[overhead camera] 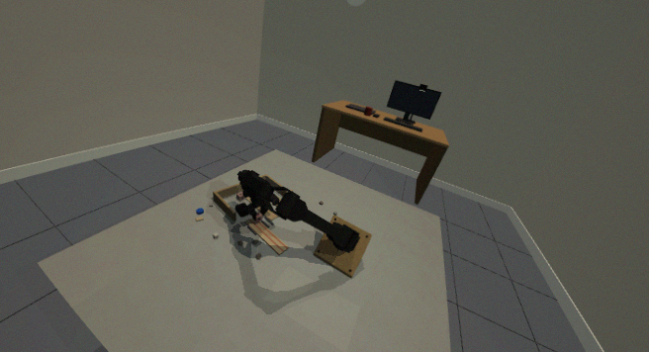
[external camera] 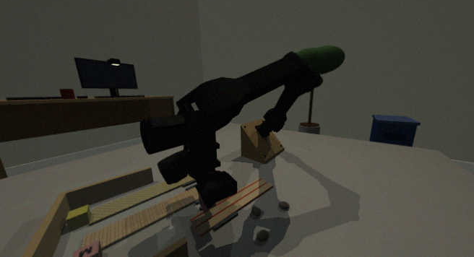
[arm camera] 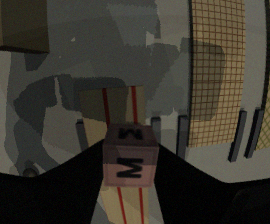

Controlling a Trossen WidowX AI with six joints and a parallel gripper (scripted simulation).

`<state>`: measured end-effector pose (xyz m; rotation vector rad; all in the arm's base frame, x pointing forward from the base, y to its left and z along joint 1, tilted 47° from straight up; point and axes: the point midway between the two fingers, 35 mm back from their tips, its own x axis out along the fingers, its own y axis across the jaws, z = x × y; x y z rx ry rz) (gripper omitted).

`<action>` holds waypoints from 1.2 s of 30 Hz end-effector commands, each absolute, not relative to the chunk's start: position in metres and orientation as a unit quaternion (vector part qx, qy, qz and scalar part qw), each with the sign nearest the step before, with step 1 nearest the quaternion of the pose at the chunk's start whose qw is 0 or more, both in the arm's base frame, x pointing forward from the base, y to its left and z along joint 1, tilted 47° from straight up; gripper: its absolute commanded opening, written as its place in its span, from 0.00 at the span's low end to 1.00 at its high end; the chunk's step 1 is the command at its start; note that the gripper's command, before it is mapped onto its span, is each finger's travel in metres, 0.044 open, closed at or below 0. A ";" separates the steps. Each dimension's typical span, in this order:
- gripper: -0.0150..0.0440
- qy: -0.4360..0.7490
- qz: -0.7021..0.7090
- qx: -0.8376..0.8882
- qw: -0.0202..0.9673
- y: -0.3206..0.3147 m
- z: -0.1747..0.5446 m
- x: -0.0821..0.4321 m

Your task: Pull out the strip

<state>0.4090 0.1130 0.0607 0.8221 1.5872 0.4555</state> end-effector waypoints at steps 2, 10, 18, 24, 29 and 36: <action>0.25 0.685 0.194 0.358 0.604 0.098 0.066 0.391; 0.25 0.686 0.193 0.359 0.603 0.089 0.068 0.376; 0.25 0.686 0.193 0.359 0.602 0.081 0.063 0.350; 0.25 0.687 0.192 0.359 0.602 0.076 0.059 0.329; 0.25 0.687 0.192 0.359 0.602 0.073 0.055 0.311; 0.25 0.687 0.192 0.359 0.601 0.070 0.050 0.291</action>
